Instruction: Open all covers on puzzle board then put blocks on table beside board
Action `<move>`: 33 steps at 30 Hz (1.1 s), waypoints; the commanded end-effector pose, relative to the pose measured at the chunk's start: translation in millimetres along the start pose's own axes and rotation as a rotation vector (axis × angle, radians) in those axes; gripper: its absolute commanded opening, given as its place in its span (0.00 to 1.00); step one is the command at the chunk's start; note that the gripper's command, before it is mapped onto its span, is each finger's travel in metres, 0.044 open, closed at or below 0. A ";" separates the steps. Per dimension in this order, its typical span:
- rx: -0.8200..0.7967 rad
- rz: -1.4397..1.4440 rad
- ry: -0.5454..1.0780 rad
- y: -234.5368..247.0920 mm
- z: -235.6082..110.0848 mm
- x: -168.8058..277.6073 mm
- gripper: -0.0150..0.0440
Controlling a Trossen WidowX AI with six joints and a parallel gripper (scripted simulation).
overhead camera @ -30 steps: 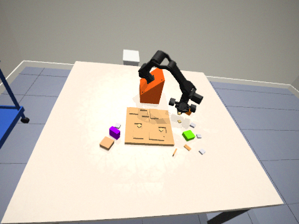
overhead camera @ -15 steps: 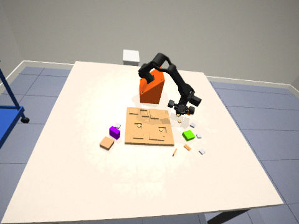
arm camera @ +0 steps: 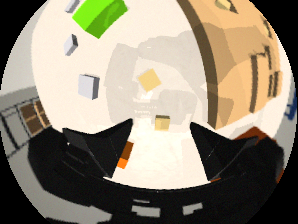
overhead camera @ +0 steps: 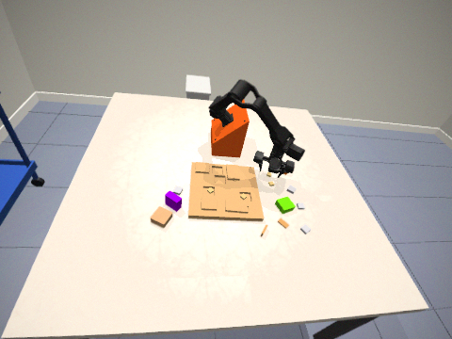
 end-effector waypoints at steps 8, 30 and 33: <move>-0.010 -0.007 0.000 2.3 -27.6 -0.9 1.00; -0.010 -0.233 -0.002 -3.6 -78.1 -14.8 0.78; -0.015 -0.433 -0.003 -7.7 -79.7 -28.8 0.64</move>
Point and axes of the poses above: the point midway between the two fingers, 35 mm back from their tips, its own z axis out along the fingers, its own y axis across the jaws, x = y × z, the point moved 6 cm from there along -z, back along the fingers, and after that the axes turned 6 degrees about -z, right-handed, at the moved point
